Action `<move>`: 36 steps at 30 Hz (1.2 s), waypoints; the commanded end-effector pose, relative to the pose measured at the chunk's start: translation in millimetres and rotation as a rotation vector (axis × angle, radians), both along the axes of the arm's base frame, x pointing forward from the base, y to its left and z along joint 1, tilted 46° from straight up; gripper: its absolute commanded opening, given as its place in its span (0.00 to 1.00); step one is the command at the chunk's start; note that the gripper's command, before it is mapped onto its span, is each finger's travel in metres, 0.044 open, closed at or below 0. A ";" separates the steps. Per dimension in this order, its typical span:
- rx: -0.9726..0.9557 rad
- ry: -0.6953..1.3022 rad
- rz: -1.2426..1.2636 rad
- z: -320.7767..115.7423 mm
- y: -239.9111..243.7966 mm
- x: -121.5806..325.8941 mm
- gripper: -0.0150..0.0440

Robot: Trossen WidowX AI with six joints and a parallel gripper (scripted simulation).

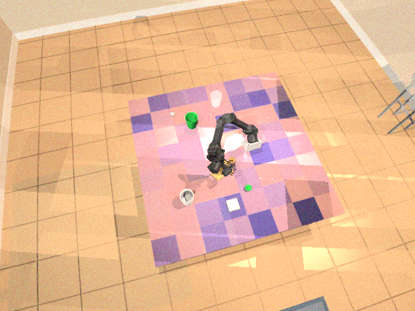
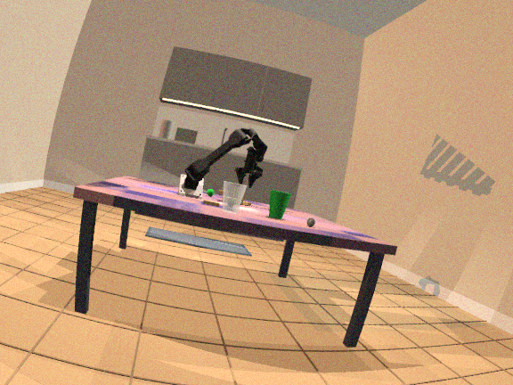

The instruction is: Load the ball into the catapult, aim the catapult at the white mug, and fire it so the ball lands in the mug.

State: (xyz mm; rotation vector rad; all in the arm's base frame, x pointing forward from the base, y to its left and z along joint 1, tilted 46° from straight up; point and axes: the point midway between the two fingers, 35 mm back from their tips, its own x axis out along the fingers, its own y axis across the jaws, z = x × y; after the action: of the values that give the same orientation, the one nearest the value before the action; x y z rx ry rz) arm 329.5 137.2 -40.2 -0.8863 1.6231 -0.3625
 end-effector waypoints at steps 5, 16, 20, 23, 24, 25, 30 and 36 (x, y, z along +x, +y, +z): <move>0.008 -0.009 0.010 11.6 13.8 -0.3 1.00; 0.004 -0.008 0.011 1.1 1.1 -4.0 1.00; 0.003 -0.008 0.011 -10.7 -11.6 -4.8 1.00; 0.003 -0.008 0.011 -10.9 -11.8 -4.8 1.00; 0.003 -0.008 0.011 -11.4 -12.3 -4.8 1.00; 0.003 -0.008 0.011 -12.2 -13.1 -4.7 1.00; 0.003 -0.008 0.011 -18.1 -18.7 -4.2 1.00; 0.002 -0.009 0.011 -25.1 -25.7 -3.9 1.00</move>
State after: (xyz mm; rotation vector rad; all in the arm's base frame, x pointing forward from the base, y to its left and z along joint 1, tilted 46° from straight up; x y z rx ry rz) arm 325.8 116.4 -60.9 -0.8849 1.6095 -0.3562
